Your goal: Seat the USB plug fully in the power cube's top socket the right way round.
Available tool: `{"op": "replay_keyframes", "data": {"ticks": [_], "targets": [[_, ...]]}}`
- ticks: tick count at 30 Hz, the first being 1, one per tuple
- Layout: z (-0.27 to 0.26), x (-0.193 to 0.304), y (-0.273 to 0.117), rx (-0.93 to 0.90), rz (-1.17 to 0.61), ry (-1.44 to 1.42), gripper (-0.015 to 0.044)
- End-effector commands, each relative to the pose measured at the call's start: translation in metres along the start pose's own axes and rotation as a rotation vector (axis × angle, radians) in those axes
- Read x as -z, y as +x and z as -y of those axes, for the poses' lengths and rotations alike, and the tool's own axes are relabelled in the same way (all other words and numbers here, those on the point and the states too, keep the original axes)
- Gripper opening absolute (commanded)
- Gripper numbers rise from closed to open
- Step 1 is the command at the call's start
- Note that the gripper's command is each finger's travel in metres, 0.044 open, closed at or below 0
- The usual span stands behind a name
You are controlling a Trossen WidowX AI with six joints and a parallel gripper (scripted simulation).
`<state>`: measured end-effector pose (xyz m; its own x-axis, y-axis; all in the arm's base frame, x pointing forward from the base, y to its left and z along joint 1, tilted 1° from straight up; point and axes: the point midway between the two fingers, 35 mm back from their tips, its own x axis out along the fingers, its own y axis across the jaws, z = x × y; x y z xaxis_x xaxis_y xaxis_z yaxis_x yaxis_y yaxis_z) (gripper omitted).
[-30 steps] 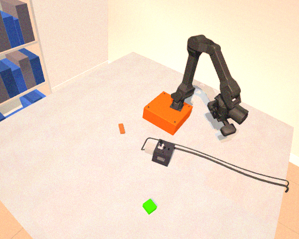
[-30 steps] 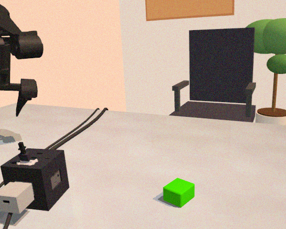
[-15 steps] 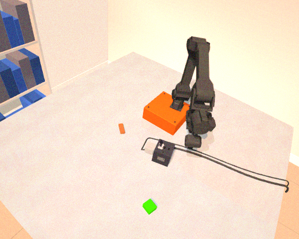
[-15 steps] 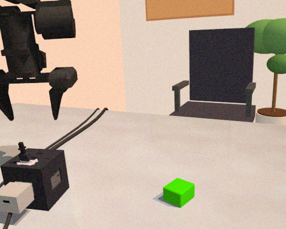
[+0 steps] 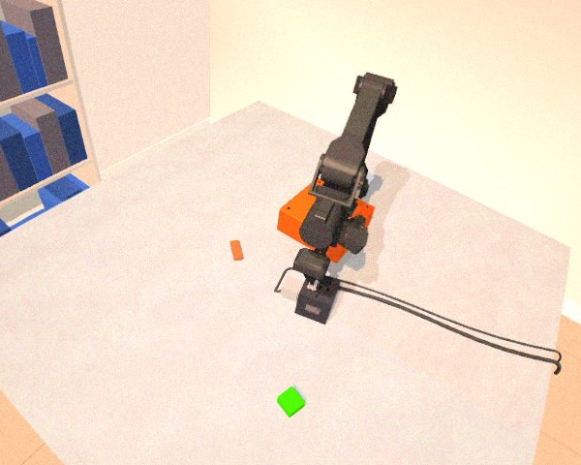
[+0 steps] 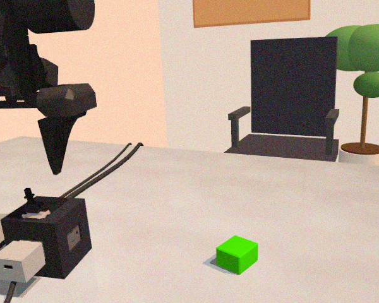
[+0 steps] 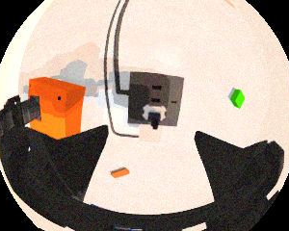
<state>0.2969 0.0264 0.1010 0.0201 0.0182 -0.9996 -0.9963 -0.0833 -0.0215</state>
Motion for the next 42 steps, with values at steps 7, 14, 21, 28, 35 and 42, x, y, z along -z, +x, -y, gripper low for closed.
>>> {"op": "replay_keyframes", "data": {"ticks": [7, 14, 21, 28, 35, 42], "targets": [[0.003, 0.003, 0.004, 0.008, -0.007, 0.000, 0.0440], [0.003, 0.003, 0.011, 0.008, -0.007, 0.000, 0.0440], [0.003, 0.003, 0.018, 0.008, -0.007, 0.000, 0.0440], [0.003, 0.004, 0.025, 0.008, -0.007, 0.000, 0.0440], [0.004, 0.003, 0.025, 0.011, -0.003, 0.004, 0.0414], [0.004, 0.003, 0.025, 0.011, -0.003, 0.004, 0.0230]]}}
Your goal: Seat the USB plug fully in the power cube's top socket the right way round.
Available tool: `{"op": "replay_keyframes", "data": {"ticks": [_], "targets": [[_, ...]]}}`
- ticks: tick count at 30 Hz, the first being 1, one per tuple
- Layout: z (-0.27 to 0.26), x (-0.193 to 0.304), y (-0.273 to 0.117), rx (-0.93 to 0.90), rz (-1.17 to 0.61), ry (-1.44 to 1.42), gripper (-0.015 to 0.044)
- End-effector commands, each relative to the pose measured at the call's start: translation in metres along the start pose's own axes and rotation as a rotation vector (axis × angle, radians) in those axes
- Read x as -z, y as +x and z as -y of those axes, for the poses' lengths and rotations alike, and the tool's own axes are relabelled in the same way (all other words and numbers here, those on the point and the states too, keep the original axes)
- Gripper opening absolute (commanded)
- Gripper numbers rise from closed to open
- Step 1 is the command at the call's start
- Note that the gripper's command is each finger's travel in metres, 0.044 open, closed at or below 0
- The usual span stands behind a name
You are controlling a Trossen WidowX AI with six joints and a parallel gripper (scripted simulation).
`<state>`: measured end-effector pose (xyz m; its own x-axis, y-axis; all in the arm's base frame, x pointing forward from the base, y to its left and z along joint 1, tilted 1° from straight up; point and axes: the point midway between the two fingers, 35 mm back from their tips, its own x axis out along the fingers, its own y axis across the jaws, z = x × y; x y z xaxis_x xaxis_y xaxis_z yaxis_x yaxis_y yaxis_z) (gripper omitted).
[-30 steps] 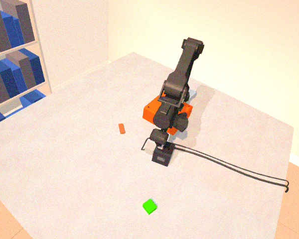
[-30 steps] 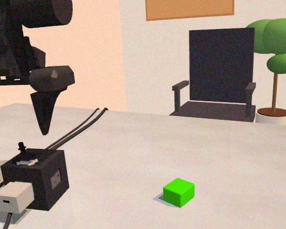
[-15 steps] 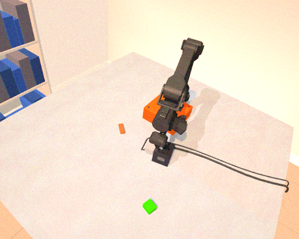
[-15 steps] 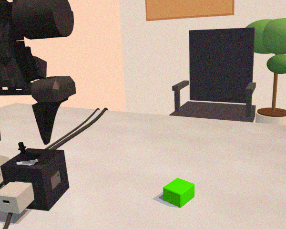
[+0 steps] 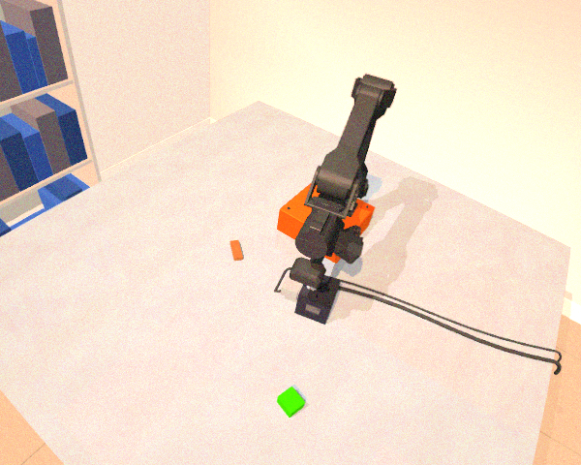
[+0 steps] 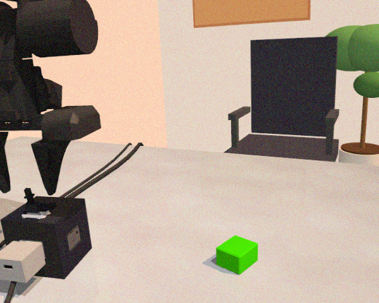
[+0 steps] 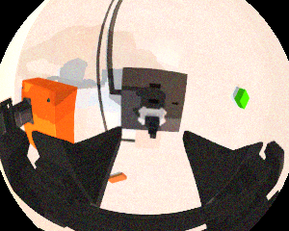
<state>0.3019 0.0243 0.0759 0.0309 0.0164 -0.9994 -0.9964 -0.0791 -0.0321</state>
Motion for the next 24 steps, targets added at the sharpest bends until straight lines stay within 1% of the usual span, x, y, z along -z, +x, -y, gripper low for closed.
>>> {"op": "replay_keyframes", "data": {"ticks": [1, 8, 11, 24], "targets": [[0.0001, 0.0000, -0.0003, 0.000, 0.000, 0.000, 0.0204], [0.0001, 0.0000, -0.0003, 0.000, 0.000, 0.000, 0.0020], [0.0001, 0.0000, -0.0003, 0.000, 0.000, 0.000, 0.0000], [0.0001, 0.0000, -0.0003, 0.000, 0.000, 0.000, 0.0000]]}}
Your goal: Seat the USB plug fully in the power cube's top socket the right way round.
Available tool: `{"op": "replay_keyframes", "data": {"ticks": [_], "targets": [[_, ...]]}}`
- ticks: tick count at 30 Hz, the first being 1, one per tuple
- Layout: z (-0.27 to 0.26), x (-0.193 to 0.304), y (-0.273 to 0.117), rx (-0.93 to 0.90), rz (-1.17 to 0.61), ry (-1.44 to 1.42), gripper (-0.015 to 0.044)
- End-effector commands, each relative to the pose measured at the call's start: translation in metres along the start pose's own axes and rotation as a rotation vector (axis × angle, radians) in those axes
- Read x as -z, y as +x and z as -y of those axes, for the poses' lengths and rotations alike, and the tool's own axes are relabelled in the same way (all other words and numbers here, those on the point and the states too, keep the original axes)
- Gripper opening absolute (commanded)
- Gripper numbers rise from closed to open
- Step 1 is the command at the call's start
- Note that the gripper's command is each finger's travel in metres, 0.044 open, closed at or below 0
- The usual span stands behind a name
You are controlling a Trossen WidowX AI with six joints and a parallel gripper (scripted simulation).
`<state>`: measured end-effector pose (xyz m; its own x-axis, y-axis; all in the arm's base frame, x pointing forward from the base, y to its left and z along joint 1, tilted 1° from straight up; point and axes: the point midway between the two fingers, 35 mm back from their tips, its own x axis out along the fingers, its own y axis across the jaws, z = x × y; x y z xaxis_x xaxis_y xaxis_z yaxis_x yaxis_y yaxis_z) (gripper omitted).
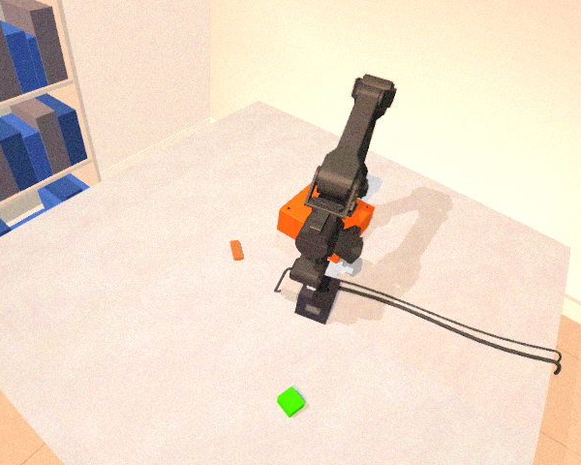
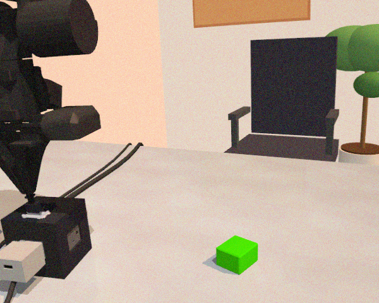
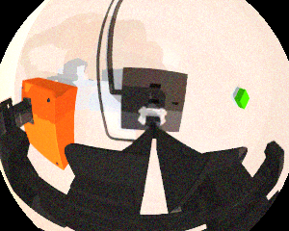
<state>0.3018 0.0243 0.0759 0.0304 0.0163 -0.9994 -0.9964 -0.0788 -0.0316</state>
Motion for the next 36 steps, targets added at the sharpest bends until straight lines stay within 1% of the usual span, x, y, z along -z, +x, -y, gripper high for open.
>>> {"op": "replay_keyframes", "data": {"ticks": [1, 36], "targets": [[0.000, 0.000, 0.000, 0.001, 0.000, 0.000, 0.0000], [0.000, 0.000, -0.022, 0.000, 0.000, 0.000, 0.0000]]}}
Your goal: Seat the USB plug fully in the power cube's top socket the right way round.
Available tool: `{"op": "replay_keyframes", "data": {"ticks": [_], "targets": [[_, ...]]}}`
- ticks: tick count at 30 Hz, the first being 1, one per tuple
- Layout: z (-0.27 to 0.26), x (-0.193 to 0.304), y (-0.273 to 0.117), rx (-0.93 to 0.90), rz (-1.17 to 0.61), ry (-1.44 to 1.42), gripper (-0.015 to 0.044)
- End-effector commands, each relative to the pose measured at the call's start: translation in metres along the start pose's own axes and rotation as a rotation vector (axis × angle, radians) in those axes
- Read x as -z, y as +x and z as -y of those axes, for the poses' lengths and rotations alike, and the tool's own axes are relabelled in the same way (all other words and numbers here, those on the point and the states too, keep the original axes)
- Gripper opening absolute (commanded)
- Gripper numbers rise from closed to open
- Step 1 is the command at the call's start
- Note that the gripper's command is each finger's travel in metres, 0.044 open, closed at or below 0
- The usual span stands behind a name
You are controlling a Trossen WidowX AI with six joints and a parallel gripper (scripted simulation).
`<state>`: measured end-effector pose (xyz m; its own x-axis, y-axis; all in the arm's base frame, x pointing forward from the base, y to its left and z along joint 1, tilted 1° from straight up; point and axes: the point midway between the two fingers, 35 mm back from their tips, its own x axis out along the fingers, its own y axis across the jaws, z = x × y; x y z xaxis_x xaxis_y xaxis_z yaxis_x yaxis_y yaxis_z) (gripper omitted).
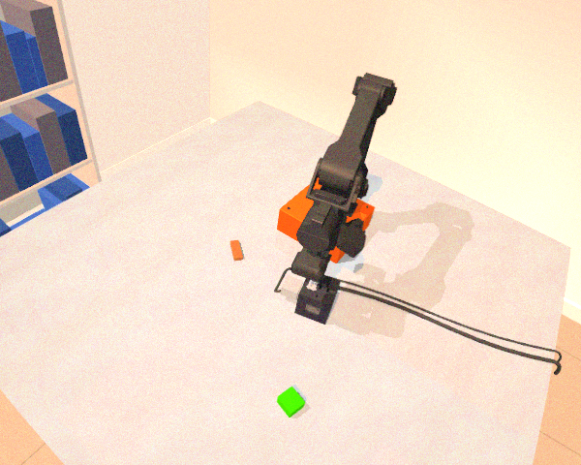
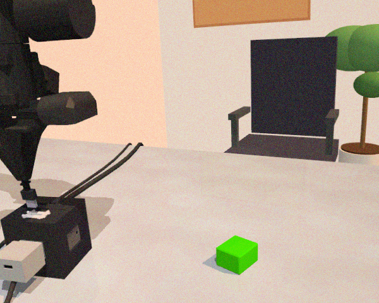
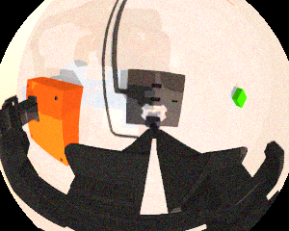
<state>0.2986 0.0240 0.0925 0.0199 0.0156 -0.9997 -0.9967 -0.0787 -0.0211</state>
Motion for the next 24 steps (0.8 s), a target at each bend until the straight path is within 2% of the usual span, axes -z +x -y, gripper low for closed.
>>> {"op": "replay_keyframes", "data": {"ticks": [1, 24], "targets": [[0.0027, 0.0001, -0.0057, 0.011, 0.000, 0.000, 0.0000], [0.0011, 0.0000, -0.0112, 0.004, 0.000, 0.067, 0.0000]]}}
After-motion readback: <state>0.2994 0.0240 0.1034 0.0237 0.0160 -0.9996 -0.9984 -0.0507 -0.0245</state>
